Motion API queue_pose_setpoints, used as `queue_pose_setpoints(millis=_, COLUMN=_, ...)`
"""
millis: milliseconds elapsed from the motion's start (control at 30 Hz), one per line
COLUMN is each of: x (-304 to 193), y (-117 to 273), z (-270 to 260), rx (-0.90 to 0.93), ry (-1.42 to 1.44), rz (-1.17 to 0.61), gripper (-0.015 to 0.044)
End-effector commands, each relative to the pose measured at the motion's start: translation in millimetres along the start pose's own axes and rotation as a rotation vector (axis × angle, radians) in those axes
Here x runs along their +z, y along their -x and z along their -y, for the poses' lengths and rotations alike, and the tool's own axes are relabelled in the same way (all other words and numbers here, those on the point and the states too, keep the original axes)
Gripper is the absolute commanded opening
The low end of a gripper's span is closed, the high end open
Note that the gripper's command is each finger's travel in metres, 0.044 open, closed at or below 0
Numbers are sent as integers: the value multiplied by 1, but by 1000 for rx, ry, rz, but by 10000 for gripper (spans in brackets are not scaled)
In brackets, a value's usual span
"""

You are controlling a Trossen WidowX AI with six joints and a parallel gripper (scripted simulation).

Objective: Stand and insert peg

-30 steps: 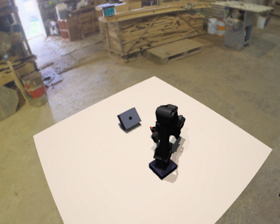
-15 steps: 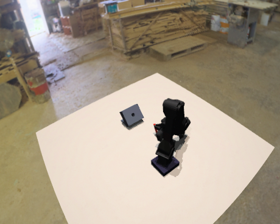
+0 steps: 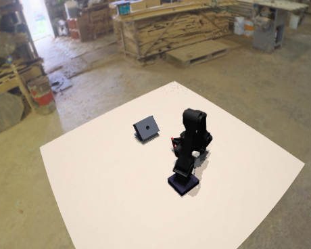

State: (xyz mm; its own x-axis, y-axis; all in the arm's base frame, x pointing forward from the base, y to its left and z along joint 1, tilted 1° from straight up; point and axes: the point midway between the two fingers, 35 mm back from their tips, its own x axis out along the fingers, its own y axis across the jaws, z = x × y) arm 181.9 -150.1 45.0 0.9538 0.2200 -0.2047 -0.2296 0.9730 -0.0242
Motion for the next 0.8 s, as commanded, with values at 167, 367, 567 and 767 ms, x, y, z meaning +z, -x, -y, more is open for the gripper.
queue_pose_setpoints(millis=167, x=-3, y=-1, z=0, rx=0, ry=2, rz=0, gripper=49)
queue_pose_setpoints(millis=367, x=-5, y=-1, z=1, rx=-1, ry=4, rz=0, gripper=49)
queue_pose_setpoints(millis=567, x=-5, y=0, z=1, rx=-1, ry=5, rz=0, gripper=49)
queue_pose_setpoints(millis=767, x=-5, y=1, z=1, rx=0, ry=6, rz=3, gripper=49)
